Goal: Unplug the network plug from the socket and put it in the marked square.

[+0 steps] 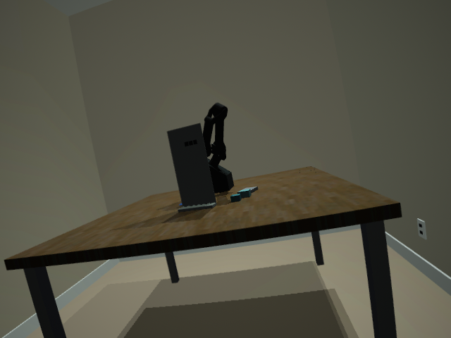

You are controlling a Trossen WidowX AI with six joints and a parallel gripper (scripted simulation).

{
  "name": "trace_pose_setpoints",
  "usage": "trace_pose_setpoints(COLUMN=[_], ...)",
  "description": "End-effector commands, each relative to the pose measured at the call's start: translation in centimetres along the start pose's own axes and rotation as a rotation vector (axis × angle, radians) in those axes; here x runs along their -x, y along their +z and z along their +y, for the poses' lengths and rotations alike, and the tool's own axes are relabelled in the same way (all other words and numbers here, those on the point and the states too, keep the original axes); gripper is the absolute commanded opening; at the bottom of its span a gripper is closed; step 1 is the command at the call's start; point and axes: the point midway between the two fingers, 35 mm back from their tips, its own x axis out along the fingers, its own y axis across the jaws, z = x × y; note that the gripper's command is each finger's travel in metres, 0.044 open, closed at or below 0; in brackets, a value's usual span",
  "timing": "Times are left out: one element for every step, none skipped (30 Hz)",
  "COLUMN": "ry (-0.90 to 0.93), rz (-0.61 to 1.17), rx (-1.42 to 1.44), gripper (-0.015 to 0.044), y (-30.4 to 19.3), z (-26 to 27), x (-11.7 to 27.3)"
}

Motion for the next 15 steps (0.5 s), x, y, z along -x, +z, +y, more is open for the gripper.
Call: trace_pose_setpoints(ry=[-0.001, -0.001, -0.001, -0.001, -0.001, -0.001, -0.001, -0.001, -0.001, -0.001, -0.001, -0.001, -0.001, -0.001, -0.001], rz=[-0.004, -0.004, -0.004, -0.004, -0.003, -0.003, -0.003, -0.003, -0.003, -0.003, -0.003, -0.003, -0.003, -0.003, -0.003], rx=[0.004, 0.004, 0.004, 0.004, 0.004, 0.004, 0.004, 0.004, 0.004, 0.004, 0.004, 0.004, 0.004, 0.004, 0.004], gripper=[0.0156, 0.0156, 0.0156, 0.0156, 0.0156, 0.0156, 0.0156, 0.0156, 0.0156, 0.0156, 0.0156, 0.0156, 0.0156, 0.0156, 0.0156], y=[0.03, 0.02, 0.02, 0.01, 0.0, 0.0, -0.01, -0.01, -0.02, -0.02, -0.03, -0.03, -0.04, -0.04, -0.05], z=[-0.27, -0.31, -0.36, -0.4, -0.45, -0.49, -0.54, -0.58, -0.63, -0.67, -0.72, -0.76, -0.8, -0.85, -0.89], x=[0.24, 0.29, 0.34, 0.4, 0.45, 0.51, 0.56, 0.62, 0.67, 0.73, 0.79, 0.84, 0.9, 0.96, 1.02])
